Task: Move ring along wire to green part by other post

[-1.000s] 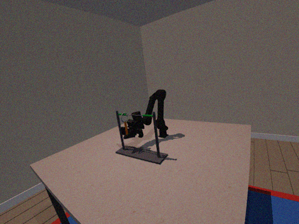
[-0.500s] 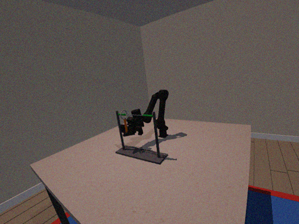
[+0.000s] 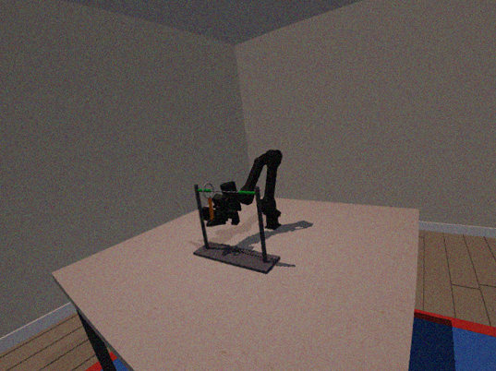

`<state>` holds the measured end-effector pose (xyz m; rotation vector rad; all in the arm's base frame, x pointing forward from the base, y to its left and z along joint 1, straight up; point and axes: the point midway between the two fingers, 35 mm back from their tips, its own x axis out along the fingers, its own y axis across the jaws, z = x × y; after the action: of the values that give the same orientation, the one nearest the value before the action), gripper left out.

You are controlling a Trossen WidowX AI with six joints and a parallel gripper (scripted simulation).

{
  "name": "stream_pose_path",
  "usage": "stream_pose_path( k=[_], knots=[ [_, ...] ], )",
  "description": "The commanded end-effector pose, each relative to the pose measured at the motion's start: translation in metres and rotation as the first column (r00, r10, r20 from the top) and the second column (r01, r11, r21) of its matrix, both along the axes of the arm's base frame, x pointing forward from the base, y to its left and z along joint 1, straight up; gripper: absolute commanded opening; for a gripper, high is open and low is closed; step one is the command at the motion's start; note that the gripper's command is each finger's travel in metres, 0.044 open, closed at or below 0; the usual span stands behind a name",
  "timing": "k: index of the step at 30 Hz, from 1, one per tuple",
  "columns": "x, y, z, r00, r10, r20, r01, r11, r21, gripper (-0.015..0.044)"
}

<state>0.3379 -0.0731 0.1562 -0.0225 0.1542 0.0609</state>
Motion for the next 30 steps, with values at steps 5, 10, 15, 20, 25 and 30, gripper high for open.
stream_pose_path(
  k=[5,10,15,20,25,30],
  knots=[
    [-0.001,0.008,-0.001,1.000,-0.001,-0.003,0.001,1.000,0.006,-0.0150],
    [-0.001,0.013,-0.001,1.000,0.000,-0.004,0.000,1.000,0.007,-0.0150],
    [-0.001,0.018,-0.001,1.000,0.000,-0.004,0.000,1.000,0.009,-0.0150],
    [-0.002,0.023,-0.001,1.000,0.000,-0.005,0.000,1.000,0.010,-0.0150],
    [-0.002,0.028,-0.001,1.000,-0.001,-0.005,0.001,1.000,0.012,-0.0150],
    [-0.002,0.033,-0.001,1.000,-0.003,-0.006,0.003,1.000,0.016,-0.0150]
  ],
)
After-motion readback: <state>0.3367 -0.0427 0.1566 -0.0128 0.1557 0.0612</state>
